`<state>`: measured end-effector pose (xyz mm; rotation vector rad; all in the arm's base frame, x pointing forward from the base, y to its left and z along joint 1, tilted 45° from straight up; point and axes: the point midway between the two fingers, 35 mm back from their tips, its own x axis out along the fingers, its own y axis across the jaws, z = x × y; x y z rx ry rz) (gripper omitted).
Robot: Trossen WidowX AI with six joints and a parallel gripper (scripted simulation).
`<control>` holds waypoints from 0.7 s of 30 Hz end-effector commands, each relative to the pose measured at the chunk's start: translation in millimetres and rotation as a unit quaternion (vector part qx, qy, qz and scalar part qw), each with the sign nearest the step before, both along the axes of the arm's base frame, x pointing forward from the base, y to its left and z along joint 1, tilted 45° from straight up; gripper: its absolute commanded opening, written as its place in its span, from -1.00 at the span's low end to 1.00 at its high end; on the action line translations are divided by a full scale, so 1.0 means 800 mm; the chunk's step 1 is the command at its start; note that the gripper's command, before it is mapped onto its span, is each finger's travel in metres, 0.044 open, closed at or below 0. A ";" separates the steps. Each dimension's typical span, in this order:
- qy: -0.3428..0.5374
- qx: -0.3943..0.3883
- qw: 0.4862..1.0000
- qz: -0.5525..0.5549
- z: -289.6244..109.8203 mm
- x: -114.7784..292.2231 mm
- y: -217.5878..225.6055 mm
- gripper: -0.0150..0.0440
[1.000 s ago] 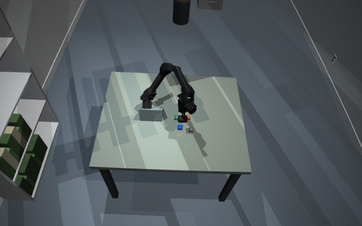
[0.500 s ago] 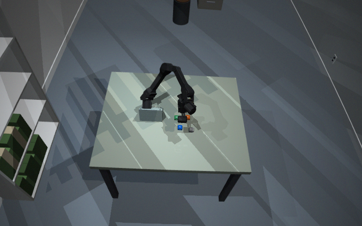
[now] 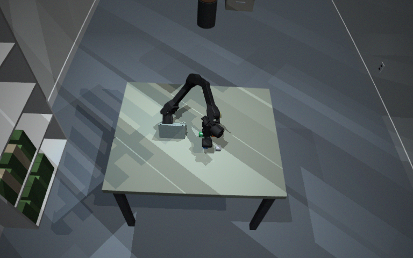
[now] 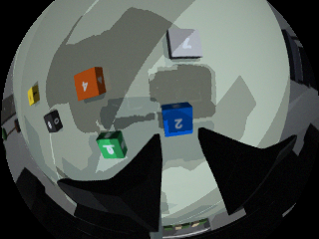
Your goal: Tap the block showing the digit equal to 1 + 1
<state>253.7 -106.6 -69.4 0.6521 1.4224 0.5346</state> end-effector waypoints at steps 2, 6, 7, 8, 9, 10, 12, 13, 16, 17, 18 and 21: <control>0.002 0.002 1.000 -0.004 -0.004 0.000 0.005 -0.42; 0.002 0.002 1.000 -0.004 -0.004 0.000 0.005 -0.42; 0.002 0.002 1.000 -0.004 -0.004 0.000 0.005 -0.42; 0.002 0.002 1.000 -0.004 -0.004 0.000 0.005 -0.42; 0.002 0.002 1.000 -0.004 -0.004 0.000 0.005 -0.42; 0.002 0.002 1.000 -0.004 -0.004 0.000 0.005 -0.42; 0.002 0.002 1.000 -0.004 -0.005 0.000 0.006 -0.42; 0.002 0.002 1.000 -0.004 -0.006 0.000 0.007 -0.42; 0.002 0.002 1.000 -0.004 -0.011 0.001 0.011 -0.42; 0.002 0.002 1.000 -0.004 -0.012 0.001 0.012 -0.42; 0.002 0.003 1.000 -0.004 -0.014 0.001 0.014 -0.42; 0.002 0.003 1.000 -0.004 -0.018 0.002 0.018 -0.42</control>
